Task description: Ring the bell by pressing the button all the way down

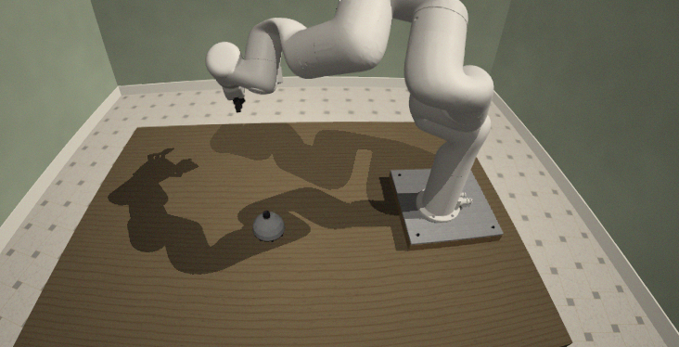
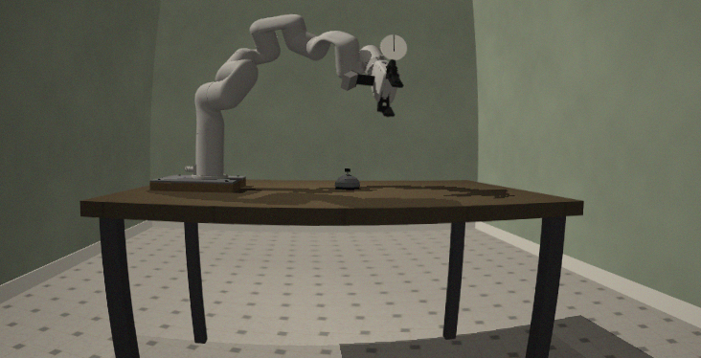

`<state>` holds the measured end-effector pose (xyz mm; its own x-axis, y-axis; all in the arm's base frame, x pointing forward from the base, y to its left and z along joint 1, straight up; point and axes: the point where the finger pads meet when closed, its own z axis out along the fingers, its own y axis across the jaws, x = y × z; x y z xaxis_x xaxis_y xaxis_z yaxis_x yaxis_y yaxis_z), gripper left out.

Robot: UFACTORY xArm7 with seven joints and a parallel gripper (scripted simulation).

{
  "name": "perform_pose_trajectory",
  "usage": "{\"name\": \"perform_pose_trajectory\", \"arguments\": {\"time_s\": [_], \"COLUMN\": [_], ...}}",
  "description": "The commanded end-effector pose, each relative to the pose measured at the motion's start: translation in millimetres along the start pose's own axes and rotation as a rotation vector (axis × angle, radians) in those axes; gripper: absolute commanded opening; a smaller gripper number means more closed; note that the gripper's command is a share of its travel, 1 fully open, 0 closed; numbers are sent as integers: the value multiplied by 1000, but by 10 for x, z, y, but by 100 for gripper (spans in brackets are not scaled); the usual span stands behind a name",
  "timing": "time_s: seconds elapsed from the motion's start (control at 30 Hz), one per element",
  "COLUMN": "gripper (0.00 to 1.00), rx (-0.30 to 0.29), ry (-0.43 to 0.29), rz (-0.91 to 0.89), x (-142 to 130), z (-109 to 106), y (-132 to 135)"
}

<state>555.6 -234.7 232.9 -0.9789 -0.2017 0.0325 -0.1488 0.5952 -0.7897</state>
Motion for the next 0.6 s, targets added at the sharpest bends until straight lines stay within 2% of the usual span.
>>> {"name": "perform_pose_trajectory", "arguments": {"time_s": [0.0, 0.27, 0.33, 0.37, 0.57], "gripper": [100, 100, 100, 100, 100], "rx": [-161, -372, -372, -444, -575], "ry": [-23, -47, -47, -53, -64], "rz": [32, 34, 34, 28, 9], "x": [36, 61, 61, 78, 126], "z": [-171, -472, -472, -601, -867], "y": [449, 1113, 1113, 1343, 1756]}}
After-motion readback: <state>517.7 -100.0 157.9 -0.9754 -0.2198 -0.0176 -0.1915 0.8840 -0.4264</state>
